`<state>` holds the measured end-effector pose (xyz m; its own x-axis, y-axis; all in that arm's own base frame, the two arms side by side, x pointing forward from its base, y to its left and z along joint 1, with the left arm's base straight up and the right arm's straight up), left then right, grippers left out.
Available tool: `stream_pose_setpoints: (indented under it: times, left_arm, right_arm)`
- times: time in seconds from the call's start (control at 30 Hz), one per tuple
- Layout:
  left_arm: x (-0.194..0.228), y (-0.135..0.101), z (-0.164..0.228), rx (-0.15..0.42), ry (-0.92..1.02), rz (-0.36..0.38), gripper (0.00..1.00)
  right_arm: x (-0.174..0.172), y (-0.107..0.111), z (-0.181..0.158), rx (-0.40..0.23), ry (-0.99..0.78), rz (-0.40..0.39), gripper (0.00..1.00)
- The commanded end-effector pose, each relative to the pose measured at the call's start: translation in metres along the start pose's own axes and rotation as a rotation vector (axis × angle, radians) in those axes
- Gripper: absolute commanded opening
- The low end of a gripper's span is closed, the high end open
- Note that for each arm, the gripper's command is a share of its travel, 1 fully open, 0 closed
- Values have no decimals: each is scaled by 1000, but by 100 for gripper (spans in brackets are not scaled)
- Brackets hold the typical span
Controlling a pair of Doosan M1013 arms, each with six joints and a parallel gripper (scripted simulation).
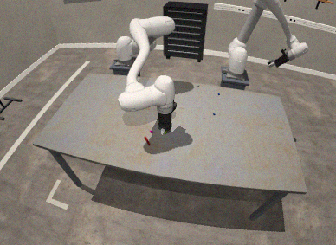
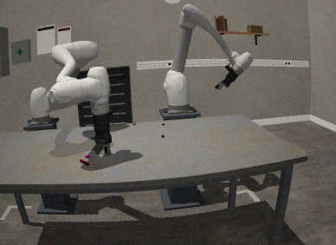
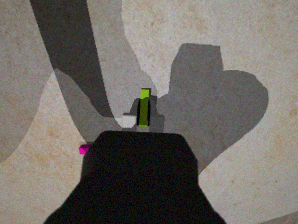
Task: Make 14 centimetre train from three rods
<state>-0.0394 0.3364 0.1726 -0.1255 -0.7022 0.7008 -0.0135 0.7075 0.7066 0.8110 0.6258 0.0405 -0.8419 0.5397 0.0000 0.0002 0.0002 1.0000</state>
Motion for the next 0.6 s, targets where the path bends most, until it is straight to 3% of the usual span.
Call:
stream_pose_setpoints:
  times: [0.0,0.23,0.57]
  left_arm:
    - [0,0,0,0,0,-1,100]
    - [0,0,0,0,0,-1,100]
    - [0,0,0,0,0,-1,100]
  right_arm:
    - [0,2,0,-2,0,-1,24]
    - [0,13,0,-2,0,-1,24]
    - [0,82,0,-2,0,-1,24]
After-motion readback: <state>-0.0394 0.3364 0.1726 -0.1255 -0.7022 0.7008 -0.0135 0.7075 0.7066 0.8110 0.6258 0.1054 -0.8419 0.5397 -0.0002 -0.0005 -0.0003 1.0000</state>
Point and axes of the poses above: on each arm, the point where the finger pads meet when closed, its own y axis back along the fingers, its own z axis across the jaws, x = y × z, the point moved 2 cm from there along y, back along the fingers, and after that the axes turned 11 degrees about -y, right-handed, at the moved point
